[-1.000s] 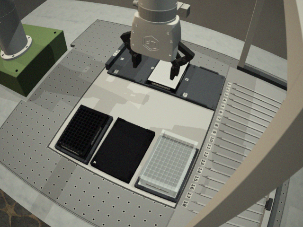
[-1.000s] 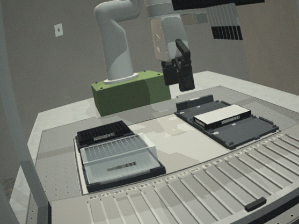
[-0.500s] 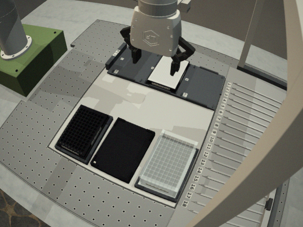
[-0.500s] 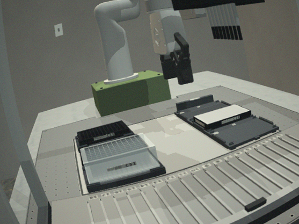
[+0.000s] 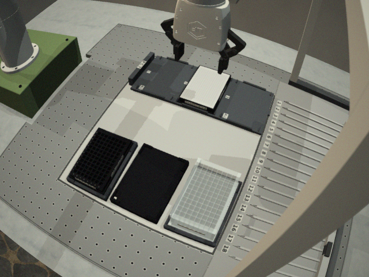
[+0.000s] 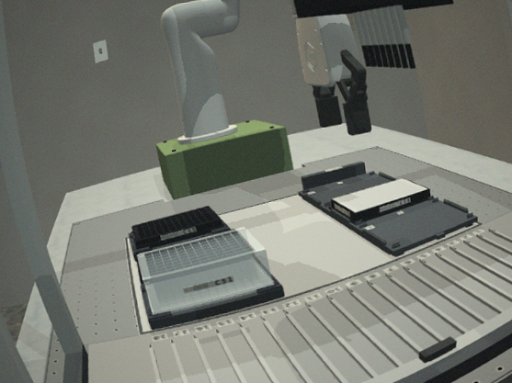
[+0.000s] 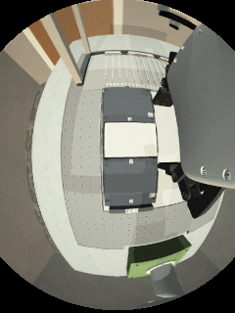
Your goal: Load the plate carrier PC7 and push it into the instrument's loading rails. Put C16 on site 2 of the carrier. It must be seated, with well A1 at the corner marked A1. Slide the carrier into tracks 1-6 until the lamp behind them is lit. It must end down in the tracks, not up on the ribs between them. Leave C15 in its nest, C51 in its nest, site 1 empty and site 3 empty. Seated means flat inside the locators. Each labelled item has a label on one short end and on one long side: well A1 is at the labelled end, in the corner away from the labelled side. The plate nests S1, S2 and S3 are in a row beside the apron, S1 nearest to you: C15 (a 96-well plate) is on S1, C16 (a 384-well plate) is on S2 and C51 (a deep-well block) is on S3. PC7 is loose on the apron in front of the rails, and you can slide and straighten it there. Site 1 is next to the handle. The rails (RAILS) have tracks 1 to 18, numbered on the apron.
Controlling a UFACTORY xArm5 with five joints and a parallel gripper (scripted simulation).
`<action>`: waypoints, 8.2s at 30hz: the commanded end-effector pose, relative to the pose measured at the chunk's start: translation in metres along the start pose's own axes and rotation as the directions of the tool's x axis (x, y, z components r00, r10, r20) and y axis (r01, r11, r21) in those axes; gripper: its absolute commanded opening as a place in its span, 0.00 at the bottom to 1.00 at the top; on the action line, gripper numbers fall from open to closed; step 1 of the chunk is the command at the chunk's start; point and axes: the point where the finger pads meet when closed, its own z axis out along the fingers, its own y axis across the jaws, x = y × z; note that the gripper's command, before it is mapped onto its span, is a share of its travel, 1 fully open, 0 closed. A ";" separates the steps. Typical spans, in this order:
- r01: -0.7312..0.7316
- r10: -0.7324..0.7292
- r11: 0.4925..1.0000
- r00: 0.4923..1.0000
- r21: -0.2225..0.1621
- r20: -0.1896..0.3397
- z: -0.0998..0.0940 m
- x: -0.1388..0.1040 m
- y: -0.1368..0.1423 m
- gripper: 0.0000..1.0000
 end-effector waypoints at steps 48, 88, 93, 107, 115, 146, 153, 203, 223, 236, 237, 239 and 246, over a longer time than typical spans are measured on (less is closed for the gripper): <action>0.000 0.000 1.000 1.000 -0.009 0.003 0.007 0.139 0.002 1.00; 0.000 0.000 1.000 1.000 -0.009 0.003 0.067 0.140 0.002 1.00; 0.000 0.000 1.000 1.000 -0.009 0.003 0.075 0.140 0.002 1.00; 0.000 0.000 1.000 1.000 -0.009 0.003 0.092 0.140 0.002 1.00; 0.000 0.000 1.000 1.000 -0.009 0.003 0.092 0.140 0.002 1.00; 0.000 0.000 1.000 1.000 -0.009 0.003 0.111 0.140 0.002 1.00; 0.000 0.000 1.000 1.000 -0.009 0.003 0.112 0.140 0.002 1.00; 0.000 0.000 1.000 1.000 -0.008 0.002 0.112 0.120 0.002 1.00; 0.000 0.000 1.000 1.000 -0.008 0.002 0.112 0.118 0.002 1.00; 0.000 0.000 1.000 1.000 -0.008 0.002 0.112 0.124 0.002 1.00; 0.000 0.000 1.000 1.000 -0.008 0.002 0.112 0.125 0.002 1.00; 0.000 0.000 1.000 1.000 -0.008 0.003 0.112 0.126 0.002 1.00; 0.000 0.000 1.000 1.000 -0.008 0.003 0.112 0.131 0.002 1.00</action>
